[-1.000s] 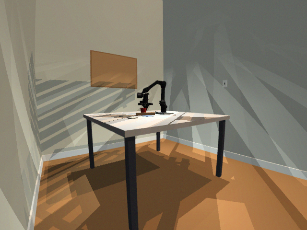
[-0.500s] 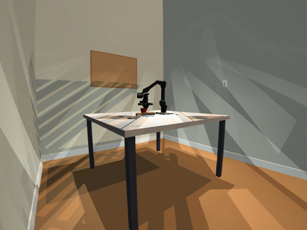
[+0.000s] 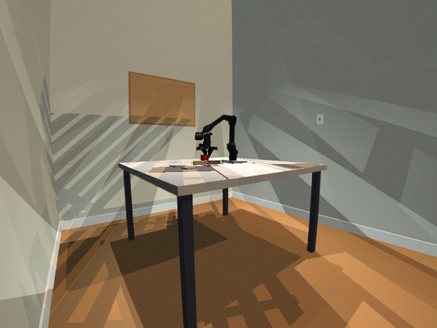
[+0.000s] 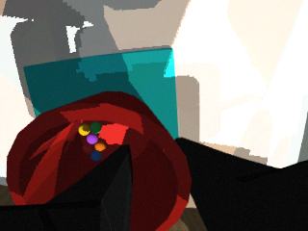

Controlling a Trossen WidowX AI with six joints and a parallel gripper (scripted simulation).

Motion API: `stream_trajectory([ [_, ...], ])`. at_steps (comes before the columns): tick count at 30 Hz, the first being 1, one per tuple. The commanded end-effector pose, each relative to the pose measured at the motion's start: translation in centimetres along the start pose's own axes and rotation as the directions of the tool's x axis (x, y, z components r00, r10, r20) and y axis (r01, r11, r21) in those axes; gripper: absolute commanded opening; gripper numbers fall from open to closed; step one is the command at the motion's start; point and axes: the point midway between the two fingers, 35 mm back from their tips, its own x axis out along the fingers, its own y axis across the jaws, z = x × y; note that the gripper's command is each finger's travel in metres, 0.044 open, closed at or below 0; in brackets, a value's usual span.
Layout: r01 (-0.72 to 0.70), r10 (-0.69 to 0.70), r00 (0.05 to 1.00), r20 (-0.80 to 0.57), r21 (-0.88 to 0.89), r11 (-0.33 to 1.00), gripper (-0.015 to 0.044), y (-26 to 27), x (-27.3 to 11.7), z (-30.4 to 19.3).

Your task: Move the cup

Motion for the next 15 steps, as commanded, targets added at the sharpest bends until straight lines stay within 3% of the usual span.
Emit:
stream_trajectory([
  [1,0.0,0.0,1.0,0.0,0.0,1.0,0.0128,0.0,-0.4,0.0],
  [15,0.003,-0.003,1.0,0.002,-0.002,1.0,0.0128,0.1,-2.1,0.0],
])
